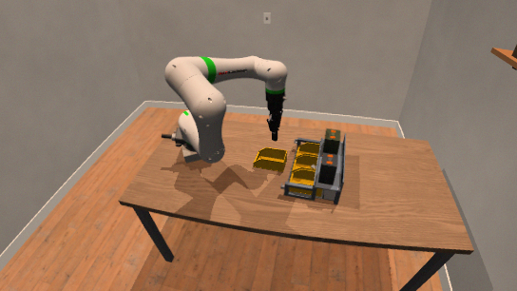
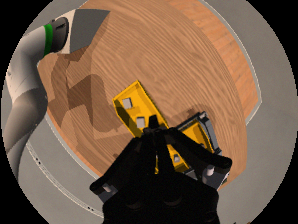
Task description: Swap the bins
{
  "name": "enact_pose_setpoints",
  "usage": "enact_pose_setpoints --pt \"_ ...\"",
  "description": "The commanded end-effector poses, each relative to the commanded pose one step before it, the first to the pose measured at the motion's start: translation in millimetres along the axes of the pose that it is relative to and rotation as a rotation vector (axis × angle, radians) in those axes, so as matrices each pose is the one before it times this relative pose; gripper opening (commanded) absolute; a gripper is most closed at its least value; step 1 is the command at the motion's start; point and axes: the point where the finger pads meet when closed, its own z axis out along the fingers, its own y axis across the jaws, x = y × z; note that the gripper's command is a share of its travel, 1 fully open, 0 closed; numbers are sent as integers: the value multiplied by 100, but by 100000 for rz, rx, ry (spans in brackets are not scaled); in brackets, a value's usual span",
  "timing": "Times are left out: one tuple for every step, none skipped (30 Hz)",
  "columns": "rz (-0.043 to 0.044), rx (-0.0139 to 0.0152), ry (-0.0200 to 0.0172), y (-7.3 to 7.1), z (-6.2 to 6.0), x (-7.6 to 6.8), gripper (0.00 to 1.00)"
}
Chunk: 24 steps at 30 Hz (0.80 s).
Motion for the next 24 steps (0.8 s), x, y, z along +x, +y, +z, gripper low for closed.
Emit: enact_pose_setpoints --pt "21891 -84 -597 -269 43 -866 10" --pt "7191 -29 82 -51 35 -305 10" --pt "5405 -22 125 -34 37 -329 10" --pt "4069 -11 153 -21 39 -352 10" --pt "4502 -11 154 -11 42 -374 10" --pt "4748 -18 173 2 44 -395 10" --pt "4831 -10 210 18 45 -415 10" --pt "4839 2 223 34 47 -434 10" --pt "4838 4 207 52 48 -452 10" --pt "4856 8 203 71 49 -467 10" --pt "4880 17 206 91 51 -481 10" --pt "4904 23 208 112 51 -494 10" --pt "4913 18 186 133 52 -504 10" --pt "0 0 0 0 0 0 10" --pt "0 0 0 0 0 0 10" --pt "14641 -27 291 155 53 -512 10" --pt "4179 33 165 226 52 -498 10" --pt "3843 38 162 245 53 -502 10" --pt "4428 21 168 261 53 -504 10" --pt "4848 38 192 280 52 -503 10" --pt "4949 58 189 300 52 -499 10" --pt "4966 62 169 320 51 -492 10" --pt "4978 74 158 339 50 -483 10" --pt "4996 76 153 357 49 -471 10"
